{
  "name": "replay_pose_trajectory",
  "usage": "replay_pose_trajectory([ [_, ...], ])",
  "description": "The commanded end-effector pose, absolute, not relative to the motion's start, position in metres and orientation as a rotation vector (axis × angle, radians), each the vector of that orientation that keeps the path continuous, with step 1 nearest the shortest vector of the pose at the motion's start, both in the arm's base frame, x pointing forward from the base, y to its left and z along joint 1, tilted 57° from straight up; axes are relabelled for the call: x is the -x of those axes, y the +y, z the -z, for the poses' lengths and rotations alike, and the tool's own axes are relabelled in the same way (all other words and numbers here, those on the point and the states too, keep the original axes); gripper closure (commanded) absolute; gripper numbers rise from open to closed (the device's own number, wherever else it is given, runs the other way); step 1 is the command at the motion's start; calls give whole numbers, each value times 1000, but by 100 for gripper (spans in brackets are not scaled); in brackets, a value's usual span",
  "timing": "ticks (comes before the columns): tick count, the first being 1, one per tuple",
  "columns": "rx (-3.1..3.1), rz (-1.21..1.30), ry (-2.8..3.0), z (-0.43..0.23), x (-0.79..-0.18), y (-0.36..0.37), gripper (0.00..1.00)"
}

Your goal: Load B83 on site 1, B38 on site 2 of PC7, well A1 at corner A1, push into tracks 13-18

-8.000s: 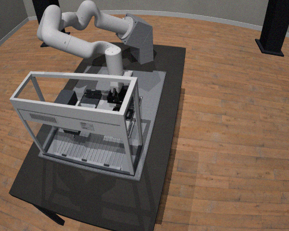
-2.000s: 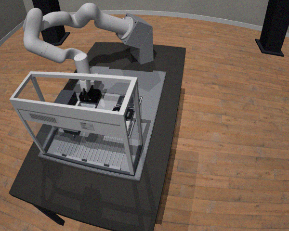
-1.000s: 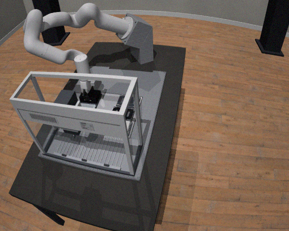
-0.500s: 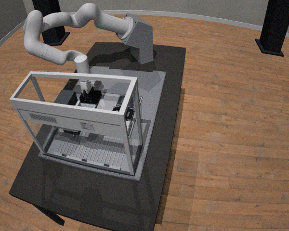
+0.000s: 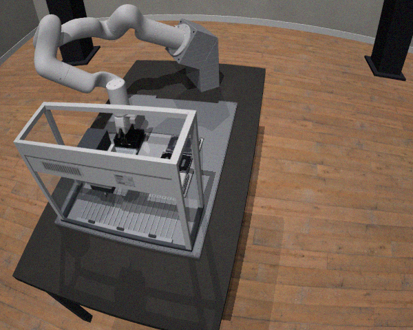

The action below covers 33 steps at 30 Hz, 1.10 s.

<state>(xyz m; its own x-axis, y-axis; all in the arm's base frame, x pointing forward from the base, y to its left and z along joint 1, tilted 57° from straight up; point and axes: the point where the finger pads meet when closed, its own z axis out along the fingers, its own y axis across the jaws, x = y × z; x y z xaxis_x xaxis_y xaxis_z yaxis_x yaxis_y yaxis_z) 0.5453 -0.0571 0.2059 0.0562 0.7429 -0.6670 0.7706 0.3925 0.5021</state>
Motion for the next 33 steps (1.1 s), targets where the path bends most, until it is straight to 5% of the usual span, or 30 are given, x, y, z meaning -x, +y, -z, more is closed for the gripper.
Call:
replay_pose_trajectory([
  [1,-1347,35,1680,-206,-545,-57,0],
  [33,-1347,35,1680,-210,-541,-53,0],
])
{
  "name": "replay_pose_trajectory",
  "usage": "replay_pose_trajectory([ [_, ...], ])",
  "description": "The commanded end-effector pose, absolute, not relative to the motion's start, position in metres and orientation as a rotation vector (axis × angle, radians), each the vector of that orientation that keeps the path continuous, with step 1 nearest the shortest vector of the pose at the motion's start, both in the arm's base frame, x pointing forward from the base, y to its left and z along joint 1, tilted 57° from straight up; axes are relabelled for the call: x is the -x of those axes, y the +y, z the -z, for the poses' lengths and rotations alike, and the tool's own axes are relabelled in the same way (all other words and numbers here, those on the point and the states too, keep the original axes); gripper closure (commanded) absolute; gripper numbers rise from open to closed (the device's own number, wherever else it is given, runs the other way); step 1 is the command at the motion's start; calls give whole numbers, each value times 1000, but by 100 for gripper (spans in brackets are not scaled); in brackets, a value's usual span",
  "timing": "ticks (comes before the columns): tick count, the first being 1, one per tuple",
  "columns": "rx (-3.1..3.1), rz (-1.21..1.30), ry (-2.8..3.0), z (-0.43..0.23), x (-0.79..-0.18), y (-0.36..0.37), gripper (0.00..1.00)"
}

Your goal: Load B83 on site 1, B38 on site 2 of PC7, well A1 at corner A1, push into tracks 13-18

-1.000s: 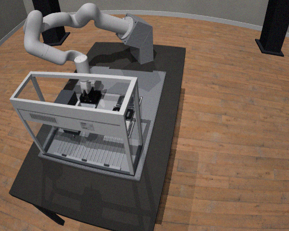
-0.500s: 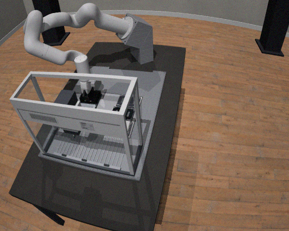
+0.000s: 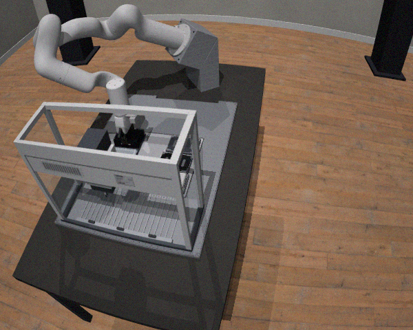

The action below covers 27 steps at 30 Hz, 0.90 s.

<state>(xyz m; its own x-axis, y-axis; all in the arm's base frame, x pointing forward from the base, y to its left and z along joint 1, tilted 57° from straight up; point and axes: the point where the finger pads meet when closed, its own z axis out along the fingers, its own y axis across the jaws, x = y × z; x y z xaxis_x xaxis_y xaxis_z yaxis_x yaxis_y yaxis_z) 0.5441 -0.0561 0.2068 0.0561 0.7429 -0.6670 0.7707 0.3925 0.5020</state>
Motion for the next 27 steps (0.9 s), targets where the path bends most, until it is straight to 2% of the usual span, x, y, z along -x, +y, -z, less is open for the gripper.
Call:
replay_pose_trajectory([
  [1,-1347,35,1680,-211,-540,-52,0],
  [27,-1347,35,1680,-231,-517,-32,0],
])
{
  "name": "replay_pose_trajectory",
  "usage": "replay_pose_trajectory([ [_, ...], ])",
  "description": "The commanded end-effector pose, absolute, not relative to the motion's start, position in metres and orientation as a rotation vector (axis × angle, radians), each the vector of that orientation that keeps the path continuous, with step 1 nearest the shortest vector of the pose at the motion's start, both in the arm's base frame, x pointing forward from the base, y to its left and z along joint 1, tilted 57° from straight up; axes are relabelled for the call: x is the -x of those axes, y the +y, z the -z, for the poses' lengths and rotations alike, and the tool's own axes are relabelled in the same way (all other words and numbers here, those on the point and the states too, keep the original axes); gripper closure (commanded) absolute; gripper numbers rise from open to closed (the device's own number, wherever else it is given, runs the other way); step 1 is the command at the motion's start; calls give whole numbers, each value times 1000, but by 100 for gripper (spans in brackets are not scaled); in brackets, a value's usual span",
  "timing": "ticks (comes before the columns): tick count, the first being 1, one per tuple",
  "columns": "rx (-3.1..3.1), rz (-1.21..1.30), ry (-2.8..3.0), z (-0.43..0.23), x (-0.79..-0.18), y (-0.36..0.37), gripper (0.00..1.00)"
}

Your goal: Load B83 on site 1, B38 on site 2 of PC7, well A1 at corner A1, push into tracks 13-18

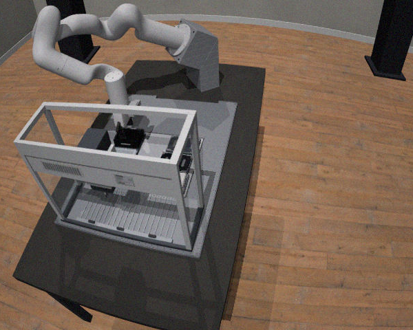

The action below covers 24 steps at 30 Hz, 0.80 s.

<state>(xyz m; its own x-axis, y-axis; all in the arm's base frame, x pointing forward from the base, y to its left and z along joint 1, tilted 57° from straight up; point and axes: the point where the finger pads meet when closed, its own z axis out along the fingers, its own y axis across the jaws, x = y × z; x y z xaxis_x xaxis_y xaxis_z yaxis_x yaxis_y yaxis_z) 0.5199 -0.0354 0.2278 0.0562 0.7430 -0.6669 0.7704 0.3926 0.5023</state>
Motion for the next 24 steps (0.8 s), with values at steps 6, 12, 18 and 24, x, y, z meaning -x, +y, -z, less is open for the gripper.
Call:
replay_pose_trajectory([
  [6,-1347,35,1680,-236,-511,-27,0],
  [12,-1347,35,1680,-242,-504,-22,0],
  [18,-1347,35,1680,-245,-500,-18,0],
  [24,-1348,35,1680,-251,-494,-13,0],
])
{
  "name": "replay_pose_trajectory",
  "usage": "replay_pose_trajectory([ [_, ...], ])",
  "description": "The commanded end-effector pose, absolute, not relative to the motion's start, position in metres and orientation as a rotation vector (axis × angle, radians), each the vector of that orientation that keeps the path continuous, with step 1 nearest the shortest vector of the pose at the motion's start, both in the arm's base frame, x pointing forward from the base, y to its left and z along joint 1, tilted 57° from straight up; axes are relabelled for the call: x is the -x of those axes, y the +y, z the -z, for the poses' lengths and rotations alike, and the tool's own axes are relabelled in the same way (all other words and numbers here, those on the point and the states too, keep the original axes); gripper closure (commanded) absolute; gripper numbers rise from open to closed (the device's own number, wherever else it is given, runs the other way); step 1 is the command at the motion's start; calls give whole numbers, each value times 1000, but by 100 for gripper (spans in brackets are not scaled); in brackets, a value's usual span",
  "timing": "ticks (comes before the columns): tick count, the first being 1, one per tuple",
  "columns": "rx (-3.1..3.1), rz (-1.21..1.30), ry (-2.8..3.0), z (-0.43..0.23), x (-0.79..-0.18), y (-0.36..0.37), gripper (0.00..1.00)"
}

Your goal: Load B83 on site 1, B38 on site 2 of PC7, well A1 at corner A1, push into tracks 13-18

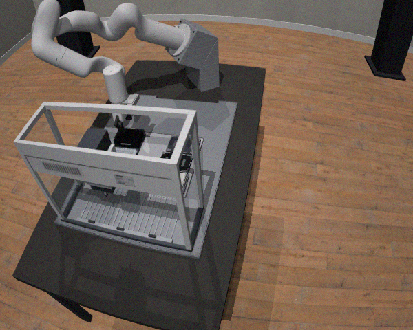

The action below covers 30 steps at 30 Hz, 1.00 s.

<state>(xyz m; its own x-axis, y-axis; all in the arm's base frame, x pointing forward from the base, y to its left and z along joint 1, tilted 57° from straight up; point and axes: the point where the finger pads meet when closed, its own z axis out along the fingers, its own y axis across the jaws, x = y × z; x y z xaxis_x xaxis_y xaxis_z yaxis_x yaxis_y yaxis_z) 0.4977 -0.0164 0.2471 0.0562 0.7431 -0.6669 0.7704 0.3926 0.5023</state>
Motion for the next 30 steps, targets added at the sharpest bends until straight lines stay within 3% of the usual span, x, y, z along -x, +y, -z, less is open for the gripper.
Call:
replay_pose_trajectory([
  [1,-1348,35,1680,-252,-493,-12,0],
  [30,-1348,35,1680,-275,-466,11,0],
])
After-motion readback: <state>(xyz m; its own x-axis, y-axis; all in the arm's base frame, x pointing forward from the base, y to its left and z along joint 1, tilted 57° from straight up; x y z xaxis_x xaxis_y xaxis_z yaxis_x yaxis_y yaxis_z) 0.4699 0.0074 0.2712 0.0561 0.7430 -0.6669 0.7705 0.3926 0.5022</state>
